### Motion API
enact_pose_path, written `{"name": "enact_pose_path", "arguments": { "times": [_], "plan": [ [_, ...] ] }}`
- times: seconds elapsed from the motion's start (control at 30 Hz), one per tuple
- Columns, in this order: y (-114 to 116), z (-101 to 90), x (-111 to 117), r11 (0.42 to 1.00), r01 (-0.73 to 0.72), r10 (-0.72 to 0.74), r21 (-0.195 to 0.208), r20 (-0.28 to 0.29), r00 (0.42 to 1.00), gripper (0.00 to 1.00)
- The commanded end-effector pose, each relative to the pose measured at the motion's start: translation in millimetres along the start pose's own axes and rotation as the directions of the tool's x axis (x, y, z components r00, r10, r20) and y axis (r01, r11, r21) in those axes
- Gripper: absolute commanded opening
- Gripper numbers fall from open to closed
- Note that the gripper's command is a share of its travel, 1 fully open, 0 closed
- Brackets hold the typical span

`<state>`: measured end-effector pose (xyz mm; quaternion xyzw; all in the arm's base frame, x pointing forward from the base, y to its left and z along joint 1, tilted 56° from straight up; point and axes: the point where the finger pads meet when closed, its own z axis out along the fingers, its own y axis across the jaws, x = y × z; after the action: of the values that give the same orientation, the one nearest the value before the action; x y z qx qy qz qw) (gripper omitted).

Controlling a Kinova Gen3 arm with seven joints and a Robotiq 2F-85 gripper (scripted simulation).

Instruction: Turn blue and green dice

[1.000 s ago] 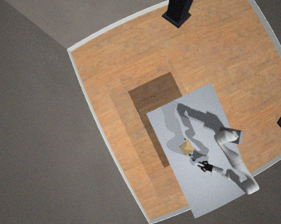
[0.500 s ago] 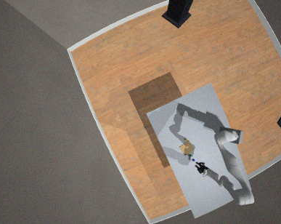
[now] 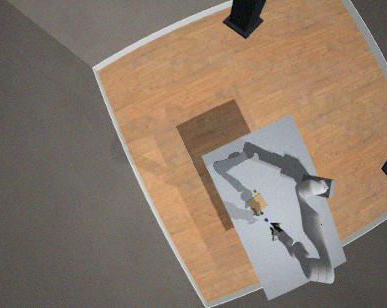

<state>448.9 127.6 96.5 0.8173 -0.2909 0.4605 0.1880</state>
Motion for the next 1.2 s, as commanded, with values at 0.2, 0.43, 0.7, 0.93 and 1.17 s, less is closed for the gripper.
{"name": "enact_pose_path", "arguments": {
  "times": [0.2,0.43,0.7,0.93,1.17],
  "plan": [
    [1.0,-10.8,4.1,0.999,-0.031,0.029,0.025,0.067,0.997,0.35],
    [1.1,-10.9,4.1,0.999,-0.031,0.029,0.025,0.067,0.997,1.00],
    [-0.2,5.1,-1.4,0.999,-0.048,0.047,0.020,0.070,0.996,1.00],
    [0.1,29.9,-10.5,0.997,-0.072,0.072,0.010,0.075,0.995,1.00],
    [0.1,29.9,-10.5,0.997,-0.072,0.072,0.010,0.075,0.995,0.35]
  ]
}}
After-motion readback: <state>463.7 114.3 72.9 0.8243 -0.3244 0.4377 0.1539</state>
